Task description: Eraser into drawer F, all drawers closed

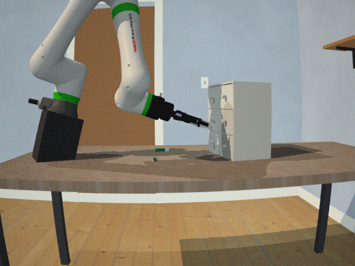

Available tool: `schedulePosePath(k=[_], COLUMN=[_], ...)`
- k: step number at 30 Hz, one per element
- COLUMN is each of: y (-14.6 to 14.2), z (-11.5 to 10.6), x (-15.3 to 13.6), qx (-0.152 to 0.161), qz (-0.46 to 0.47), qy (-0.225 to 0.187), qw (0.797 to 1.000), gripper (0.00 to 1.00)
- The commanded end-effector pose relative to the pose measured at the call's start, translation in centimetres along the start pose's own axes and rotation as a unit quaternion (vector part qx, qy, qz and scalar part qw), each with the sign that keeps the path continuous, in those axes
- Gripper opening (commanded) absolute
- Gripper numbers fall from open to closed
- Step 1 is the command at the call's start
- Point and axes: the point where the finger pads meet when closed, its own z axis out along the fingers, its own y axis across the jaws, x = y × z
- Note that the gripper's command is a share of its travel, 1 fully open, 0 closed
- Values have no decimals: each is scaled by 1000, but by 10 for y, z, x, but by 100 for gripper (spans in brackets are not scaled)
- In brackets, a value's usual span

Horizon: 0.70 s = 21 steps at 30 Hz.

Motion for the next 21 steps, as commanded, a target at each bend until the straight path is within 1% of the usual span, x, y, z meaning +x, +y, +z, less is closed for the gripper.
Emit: schedulePosePath(k=[1, 8, 21], y=[0, 0, 0], z=[-6, -9, -10], x=[-16, -24, -25], qx=[-1, -1, -1], qz=[1, 1, 1], qy=[1, 1, 5], qw=[1000, 1000, 1000], gripper=[100, 100, 100])
